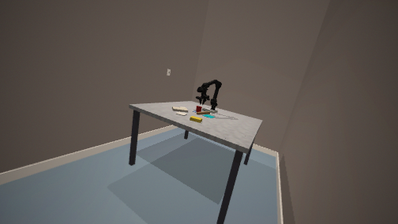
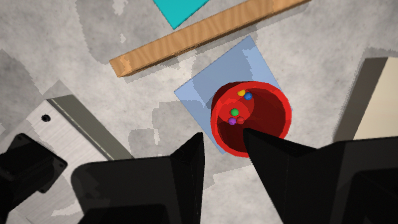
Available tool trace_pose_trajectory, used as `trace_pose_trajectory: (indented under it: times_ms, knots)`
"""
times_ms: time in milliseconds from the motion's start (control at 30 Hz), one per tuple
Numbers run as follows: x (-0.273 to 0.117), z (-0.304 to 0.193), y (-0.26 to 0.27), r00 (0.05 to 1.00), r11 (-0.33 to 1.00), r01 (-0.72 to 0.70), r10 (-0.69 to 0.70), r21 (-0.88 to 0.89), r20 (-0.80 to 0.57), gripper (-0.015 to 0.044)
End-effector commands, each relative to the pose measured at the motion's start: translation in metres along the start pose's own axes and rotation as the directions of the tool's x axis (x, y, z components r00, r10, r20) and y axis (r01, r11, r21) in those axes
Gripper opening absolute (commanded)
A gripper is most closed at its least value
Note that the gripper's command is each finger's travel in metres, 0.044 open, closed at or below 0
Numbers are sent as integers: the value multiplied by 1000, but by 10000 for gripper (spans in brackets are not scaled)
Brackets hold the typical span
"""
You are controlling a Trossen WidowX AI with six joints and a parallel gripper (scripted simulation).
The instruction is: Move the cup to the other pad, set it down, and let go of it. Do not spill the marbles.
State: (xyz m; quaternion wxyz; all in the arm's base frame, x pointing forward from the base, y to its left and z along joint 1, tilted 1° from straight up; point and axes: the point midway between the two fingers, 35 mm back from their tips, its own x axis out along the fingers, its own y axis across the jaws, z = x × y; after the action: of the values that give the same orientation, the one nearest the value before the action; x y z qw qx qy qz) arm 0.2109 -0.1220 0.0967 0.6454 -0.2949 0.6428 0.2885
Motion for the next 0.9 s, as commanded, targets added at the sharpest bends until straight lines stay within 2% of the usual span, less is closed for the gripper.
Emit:
trace_pose_trajectory:
  times_ms: [0,867]
  knots:
    - [4,-1,1,1000,1000,-11,11,-7,-6,148]
    - [47,-2,1,1000,1000,-11,11,-7,-7,148]
